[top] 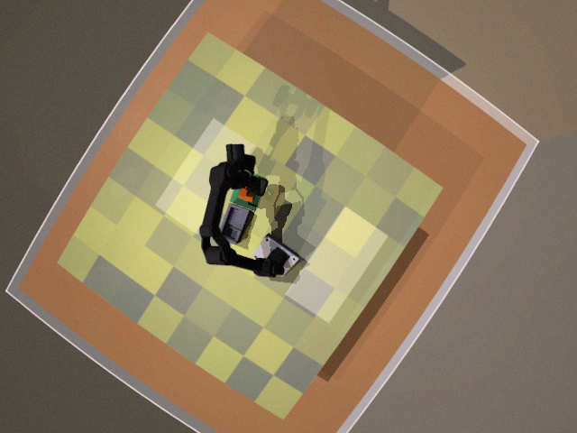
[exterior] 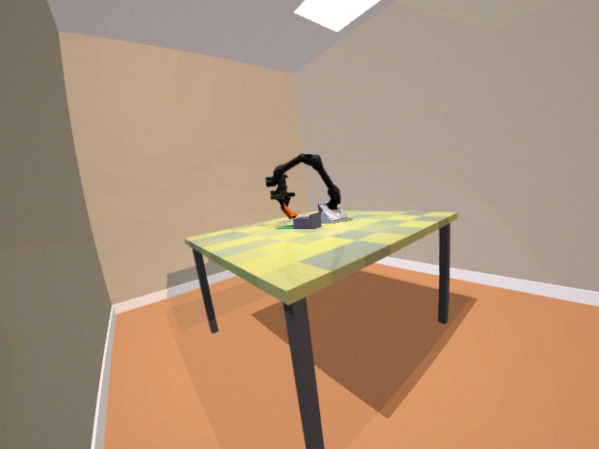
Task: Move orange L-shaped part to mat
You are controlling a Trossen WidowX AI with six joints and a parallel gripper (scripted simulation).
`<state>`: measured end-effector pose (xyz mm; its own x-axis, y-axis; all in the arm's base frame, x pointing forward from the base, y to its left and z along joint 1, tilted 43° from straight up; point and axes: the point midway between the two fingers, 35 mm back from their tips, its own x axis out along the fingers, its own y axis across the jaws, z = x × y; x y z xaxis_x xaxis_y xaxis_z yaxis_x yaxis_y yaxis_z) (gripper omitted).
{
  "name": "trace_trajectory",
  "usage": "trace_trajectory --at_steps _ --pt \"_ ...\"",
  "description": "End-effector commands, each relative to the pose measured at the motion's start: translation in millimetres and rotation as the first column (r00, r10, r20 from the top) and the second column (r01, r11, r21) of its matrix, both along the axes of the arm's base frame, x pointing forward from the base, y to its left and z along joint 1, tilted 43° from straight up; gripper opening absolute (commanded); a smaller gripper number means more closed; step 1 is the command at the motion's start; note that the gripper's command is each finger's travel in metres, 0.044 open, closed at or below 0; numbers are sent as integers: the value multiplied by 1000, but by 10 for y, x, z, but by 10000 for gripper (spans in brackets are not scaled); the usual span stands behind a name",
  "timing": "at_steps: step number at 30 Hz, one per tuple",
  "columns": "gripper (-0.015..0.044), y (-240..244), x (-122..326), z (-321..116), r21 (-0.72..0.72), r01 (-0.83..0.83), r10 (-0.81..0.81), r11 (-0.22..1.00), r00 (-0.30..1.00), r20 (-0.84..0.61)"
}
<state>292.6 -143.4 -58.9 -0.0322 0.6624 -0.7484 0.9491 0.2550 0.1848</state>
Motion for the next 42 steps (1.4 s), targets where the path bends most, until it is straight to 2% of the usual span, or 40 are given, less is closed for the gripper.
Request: trace_trajectory --at_steps 1,40,42 --pt "0 51 -1 -45 5 6 -6 1000 1000 0" --pt "0 350 -23 -378 3 0 0 1000 1000 -2" --pt "53 350 -23 -378 3 0 0 1000 1000 -2"
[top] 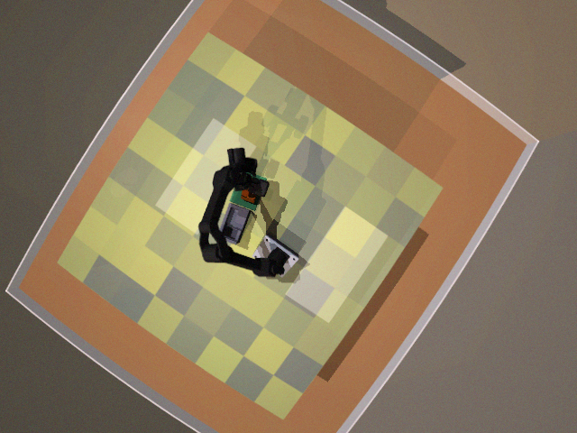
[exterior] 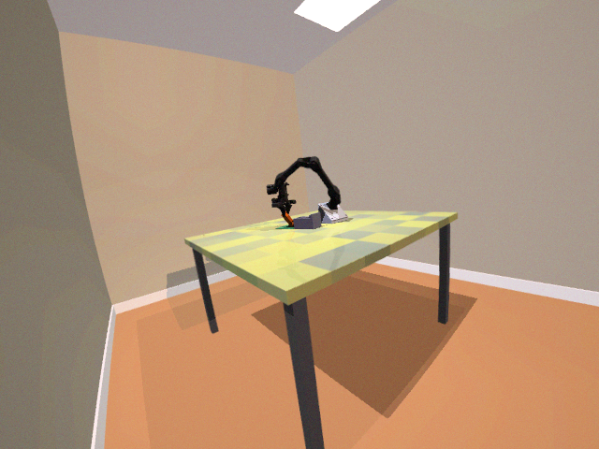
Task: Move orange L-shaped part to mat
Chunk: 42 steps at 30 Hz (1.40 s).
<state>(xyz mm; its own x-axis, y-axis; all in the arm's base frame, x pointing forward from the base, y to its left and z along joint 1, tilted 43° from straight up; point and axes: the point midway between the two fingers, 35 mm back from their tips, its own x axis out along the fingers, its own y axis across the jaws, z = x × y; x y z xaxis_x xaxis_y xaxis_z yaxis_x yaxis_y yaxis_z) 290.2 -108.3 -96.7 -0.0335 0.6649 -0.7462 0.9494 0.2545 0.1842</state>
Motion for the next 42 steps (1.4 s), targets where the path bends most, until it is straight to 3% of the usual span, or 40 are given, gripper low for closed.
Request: trace_trajectory --at_steps 1,8,13,17,42 --pt "79 0 0 0 0 0 0 1000 1000 0" --pt "263 -20 5 19 0 0 0 1000 1000 0" --pt "394 -322 44 331 -1 3 -3 1000 1000 1" --pt "400 -574 30 640 1 6 -6 1000 1000 1" --pt "400 -560 48 611 -3 18 -18 1000 1000 11"
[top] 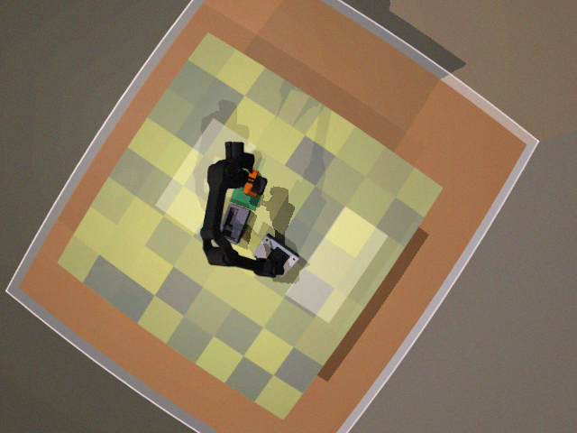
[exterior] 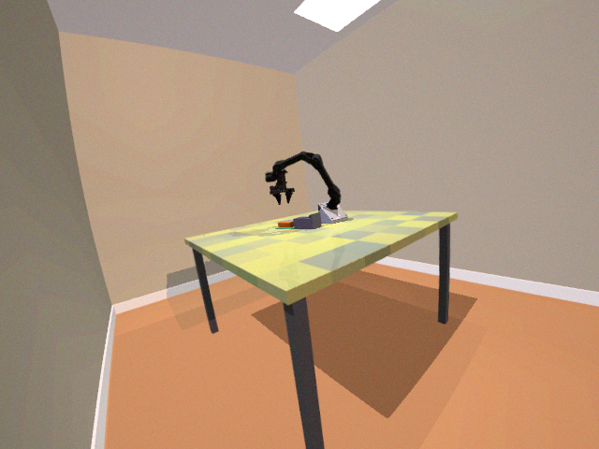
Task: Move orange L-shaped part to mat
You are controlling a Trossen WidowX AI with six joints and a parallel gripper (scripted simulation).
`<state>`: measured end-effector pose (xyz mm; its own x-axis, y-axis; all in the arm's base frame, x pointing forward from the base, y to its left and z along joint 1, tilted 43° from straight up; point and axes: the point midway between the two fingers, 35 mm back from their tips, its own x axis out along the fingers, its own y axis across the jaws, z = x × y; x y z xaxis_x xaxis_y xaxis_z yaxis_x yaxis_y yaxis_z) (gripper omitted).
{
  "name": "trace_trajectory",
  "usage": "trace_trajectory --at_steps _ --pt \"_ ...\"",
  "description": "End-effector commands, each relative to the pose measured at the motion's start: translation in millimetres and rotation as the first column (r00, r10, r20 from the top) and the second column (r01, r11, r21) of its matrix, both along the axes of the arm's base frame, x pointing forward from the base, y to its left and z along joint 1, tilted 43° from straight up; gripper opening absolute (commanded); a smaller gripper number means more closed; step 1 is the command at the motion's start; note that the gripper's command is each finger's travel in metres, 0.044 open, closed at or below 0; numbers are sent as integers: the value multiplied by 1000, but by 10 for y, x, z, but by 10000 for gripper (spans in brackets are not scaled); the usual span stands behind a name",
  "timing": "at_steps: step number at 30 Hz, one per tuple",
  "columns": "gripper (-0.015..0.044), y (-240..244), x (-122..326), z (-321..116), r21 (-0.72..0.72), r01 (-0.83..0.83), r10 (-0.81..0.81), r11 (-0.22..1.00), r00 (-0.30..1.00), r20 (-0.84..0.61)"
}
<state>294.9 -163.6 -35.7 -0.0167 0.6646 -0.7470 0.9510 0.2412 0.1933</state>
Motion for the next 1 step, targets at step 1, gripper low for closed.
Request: trace_trajectory --at_steps 1 --pt "400 -8 2 0 -2 4 -4 1000 1000 1"
